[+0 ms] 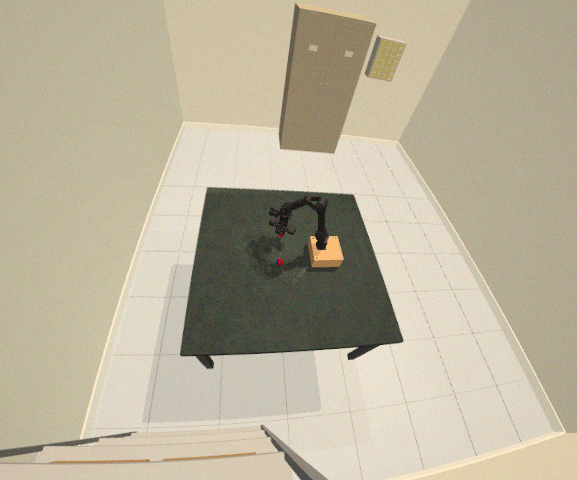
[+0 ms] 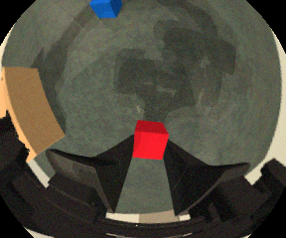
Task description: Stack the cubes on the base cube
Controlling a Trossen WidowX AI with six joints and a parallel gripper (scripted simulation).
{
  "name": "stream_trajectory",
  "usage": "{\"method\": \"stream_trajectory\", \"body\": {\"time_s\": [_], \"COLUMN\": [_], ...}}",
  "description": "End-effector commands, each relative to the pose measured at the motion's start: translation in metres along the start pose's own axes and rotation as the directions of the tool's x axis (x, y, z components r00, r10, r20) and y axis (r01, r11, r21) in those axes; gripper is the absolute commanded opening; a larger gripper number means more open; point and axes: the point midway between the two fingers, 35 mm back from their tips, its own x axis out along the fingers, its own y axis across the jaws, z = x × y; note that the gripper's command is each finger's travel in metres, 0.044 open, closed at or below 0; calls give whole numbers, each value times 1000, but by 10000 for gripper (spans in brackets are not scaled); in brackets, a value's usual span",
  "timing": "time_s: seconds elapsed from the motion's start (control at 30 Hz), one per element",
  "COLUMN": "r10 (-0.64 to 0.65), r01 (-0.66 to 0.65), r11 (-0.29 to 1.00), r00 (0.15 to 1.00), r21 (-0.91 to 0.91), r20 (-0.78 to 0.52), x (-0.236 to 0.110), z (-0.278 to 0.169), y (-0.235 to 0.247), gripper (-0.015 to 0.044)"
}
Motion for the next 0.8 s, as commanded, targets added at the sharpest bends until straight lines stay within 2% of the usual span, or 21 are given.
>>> {"method": "stream_trajectory", "body": {"time_s": [0.0, 0.6, 0.77], "r10": [-3, -3, -3], "r01": [3, 3, 3], "r11": [1000, 1000, 1000], "r00": [1000, 1000, 1000], "r21": [-5, -5, -1], "r20": [4, 4, 4], "x": [-15, -73, -78], "z": [0, 0, 0], "y": [-2, 1, 2], "gripper": [105, 105, 105]}}
